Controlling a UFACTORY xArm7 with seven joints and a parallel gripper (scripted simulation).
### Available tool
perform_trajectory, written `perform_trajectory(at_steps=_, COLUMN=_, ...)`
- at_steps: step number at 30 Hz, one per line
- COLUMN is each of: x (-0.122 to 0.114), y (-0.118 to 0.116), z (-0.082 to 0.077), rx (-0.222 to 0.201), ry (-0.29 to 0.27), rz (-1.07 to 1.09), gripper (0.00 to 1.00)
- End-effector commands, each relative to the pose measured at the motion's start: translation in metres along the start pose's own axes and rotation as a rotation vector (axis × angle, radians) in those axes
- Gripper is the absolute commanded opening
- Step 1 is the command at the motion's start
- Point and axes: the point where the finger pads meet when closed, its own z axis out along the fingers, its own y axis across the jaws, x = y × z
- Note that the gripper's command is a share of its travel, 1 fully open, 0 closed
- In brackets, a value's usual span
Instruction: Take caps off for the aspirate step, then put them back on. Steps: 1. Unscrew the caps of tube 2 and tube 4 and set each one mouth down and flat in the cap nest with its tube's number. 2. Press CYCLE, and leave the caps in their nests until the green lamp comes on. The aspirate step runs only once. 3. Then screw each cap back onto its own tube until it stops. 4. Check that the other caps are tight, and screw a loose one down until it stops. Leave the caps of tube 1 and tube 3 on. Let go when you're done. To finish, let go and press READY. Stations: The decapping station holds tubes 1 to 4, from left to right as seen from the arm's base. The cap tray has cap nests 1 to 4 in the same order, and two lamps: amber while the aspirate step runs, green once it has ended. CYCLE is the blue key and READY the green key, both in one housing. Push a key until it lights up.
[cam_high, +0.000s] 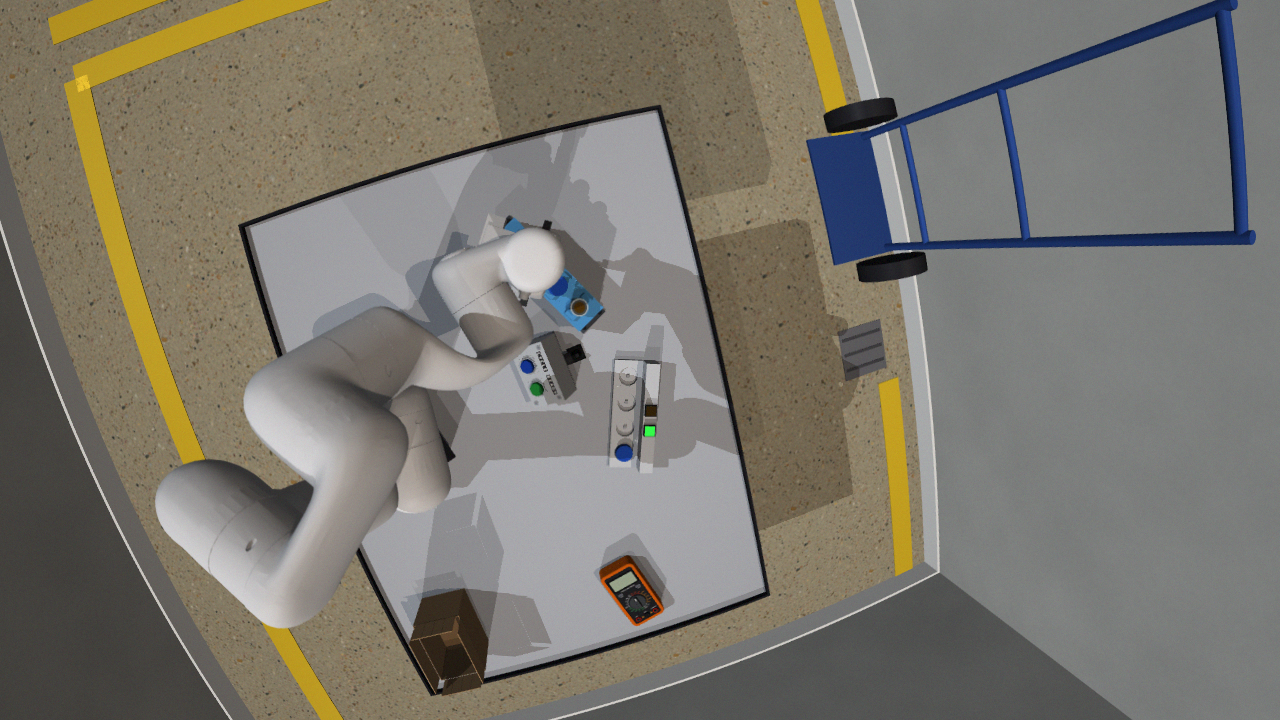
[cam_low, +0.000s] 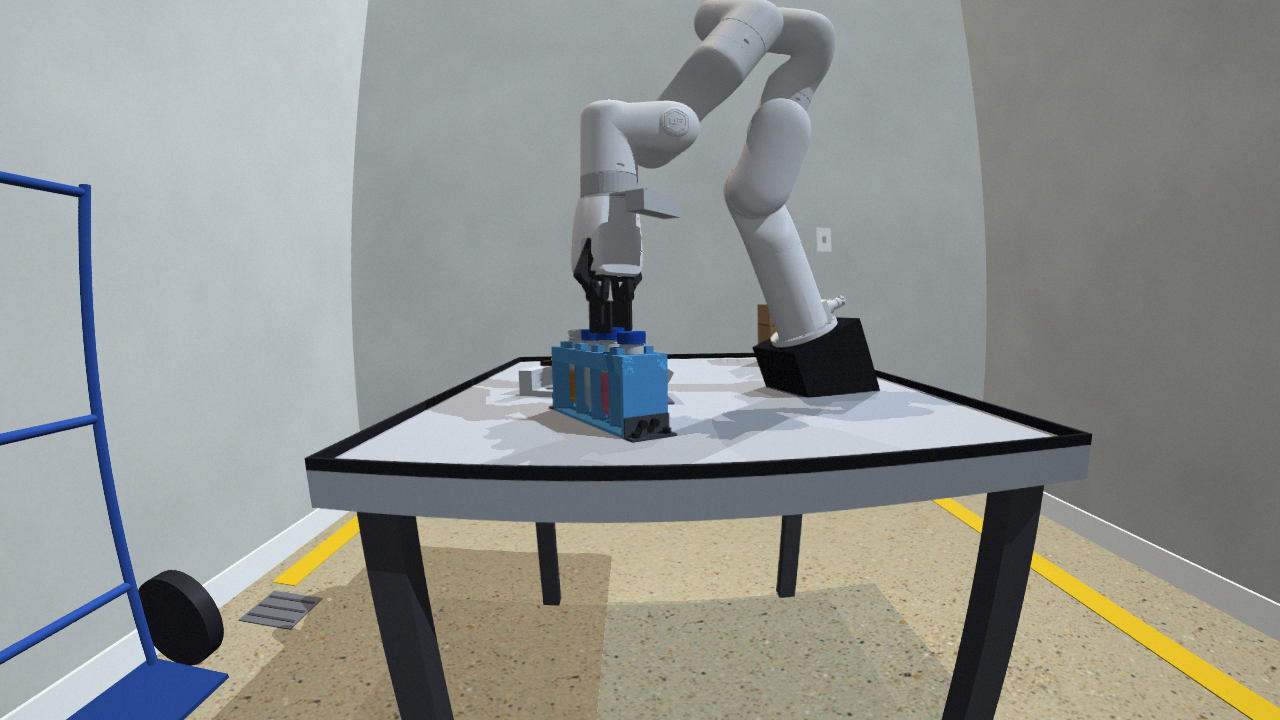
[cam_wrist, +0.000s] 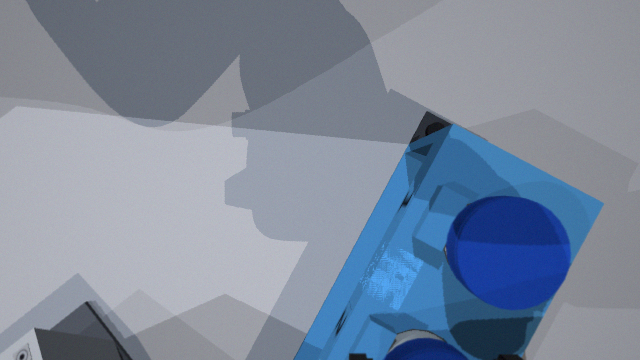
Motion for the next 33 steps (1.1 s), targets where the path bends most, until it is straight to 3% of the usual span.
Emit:
perform_trajectory(at_steps=1, x=-0.0003, y=0.0011, z=-0.0008, rx=-0.003, ry=-0.001, rz=0.000, gripper=0.46)
perform_trajectory(at_steps=33, x=-0.0003, y=0.0011, z=0.0058, rx=-0.003, ry=-0.001, rz=0.098, gripper=0.46)
